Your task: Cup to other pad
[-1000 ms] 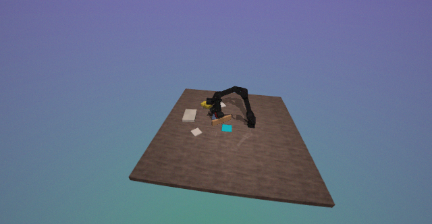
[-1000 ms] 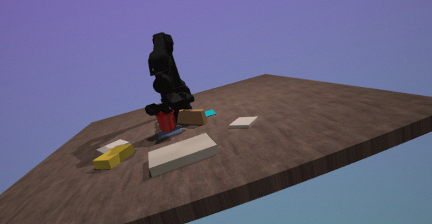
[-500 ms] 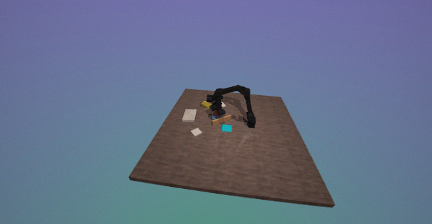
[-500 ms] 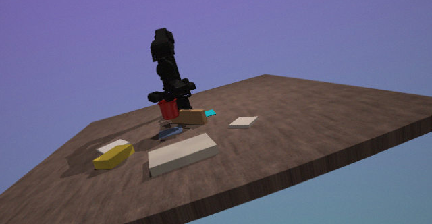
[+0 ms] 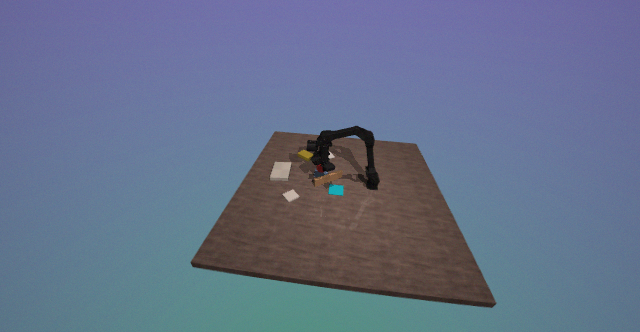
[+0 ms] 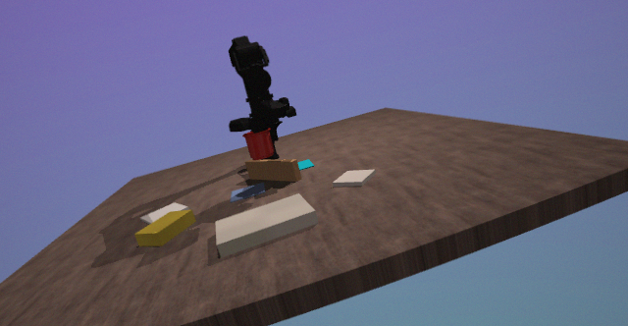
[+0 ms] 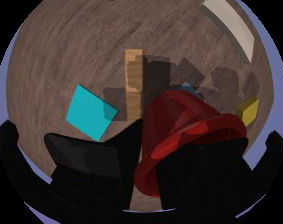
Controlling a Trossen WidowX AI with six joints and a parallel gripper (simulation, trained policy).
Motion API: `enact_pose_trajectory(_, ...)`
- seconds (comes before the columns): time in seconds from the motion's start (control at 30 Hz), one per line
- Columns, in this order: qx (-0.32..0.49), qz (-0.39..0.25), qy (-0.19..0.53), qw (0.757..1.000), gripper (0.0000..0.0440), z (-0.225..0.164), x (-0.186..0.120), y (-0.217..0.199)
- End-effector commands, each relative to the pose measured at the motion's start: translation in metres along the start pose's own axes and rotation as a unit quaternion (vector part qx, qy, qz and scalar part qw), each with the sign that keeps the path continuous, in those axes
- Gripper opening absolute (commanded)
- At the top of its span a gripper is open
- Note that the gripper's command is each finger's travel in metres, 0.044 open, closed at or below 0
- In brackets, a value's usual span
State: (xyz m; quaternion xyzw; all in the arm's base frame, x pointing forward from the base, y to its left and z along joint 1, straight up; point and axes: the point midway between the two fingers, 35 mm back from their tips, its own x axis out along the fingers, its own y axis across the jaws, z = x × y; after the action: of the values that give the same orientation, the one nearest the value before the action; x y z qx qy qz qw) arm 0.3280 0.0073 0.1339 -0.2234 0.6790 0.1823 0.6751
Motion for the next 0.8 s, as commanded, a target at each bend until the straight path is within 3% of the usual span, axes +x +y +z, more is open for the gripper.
enact_pose_trajectory(0.0, -0.005, -0.002, -0.011, 1.0, 0.0006, 0.005, -0.005, 0.008)
enact_pose_trajectory(0.77, -0.045, -0.013, -0.037, 0.998, 0.0, 0.018, -0.004, 0.074)
